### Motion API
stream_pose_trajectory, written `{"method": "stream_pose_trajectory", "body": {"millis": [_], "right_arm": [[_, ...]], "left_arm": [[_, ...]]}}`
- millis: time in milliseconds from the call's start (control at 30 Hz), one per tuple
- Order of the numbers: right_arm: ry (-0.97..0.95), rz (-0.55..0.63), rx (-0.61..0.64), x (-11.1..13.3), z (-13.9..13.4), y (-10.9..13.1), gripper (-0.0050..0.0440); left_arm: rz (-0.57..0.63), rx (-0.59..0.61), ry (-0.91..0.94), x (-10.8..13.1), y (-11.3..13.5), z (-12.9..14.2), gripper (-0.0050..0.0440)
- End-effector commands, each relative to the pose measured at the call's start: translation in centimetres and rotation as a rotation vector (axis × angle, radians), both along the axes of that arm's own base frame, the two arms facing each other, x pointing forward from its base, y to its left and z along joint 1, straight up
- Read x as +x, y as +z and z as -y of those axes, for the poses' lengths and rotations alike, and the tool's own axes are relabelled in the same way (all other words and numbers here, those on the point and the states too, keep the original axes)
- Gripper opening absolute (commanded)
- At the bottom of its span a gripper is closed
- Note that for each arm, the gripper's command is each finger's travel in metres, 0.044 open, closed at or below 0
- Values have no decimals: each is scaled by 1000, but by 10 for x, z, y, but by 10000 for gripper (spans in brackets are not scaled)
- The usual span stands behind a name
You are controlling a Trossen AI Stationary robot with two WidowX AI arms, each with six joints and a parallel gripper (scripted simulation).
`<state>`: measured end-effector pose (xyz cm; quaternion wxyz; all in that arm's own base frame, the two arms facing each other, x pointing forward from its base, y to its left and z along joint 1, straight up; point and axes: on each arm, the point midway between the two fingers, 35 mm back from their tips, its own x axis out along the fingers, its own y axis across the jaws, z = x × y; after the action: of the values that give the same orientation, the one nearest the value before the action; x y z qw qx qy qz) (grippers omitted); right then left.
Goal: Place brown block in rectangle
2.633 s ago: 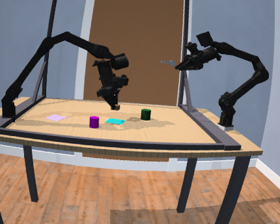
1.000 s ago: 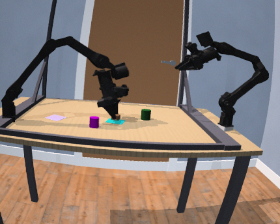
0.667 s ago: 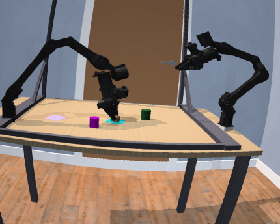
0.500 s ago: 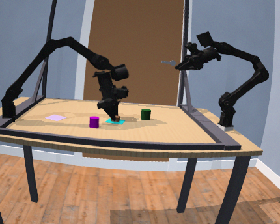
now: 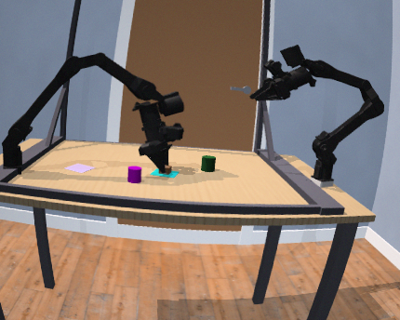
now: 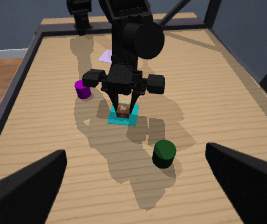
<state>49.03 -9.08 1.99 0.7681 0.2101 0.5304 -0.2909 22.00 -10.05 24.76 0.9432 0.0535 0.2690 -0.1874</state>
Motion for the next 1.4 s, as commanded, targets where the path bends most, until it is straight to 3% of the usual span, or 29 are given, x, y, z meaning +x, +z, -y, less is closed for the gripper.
{"method": "stream_pose_trajectory", "body": {"millis": [0,67,167,200,400,467,567,633,767,967,1033,1167,1367], "right_arm": [[2,33,-5,5,1,14,144],[2,33,-5,5,1,14,192],[2,33,-5,5,1,14,200],[3,33,-5,4,0,17,224],[0,61,-9,-4,-9,62,368],[0,61,-9,-4,-9,62,368],[-1,60,-6,-6,-10,70,440],[17,35,-2,-9,-7,64,440],[132,53,-11,-11,-3,88,440],[376,48,-26,-16,5,118,440],[376,48,-26,-16,5,118,440],[479,30,-25,-18,9,123,440],[539,28,-28,-20,11,131,440]], "left_arm": [[11,-6,1,0,4,0,440],[11,-6,1,0,4,0,440],[11,-6,1,0,4,0,440],[11,-6,1,0,4,0,440],[11,-6,1,0,4,0,440],[11,-6,1,0,4,0,440],[11,-6,1,0,4,0,440],[11,-6,1,0,4,0,440],[28,-14,24,9,2,-3,440],[192,-67,170,54,18,-33,440],[192,-67,170,54,18,-33,440],[323,-92,261,77,34,-59,440],[491,-106,349,93,57,-89,440]]}}
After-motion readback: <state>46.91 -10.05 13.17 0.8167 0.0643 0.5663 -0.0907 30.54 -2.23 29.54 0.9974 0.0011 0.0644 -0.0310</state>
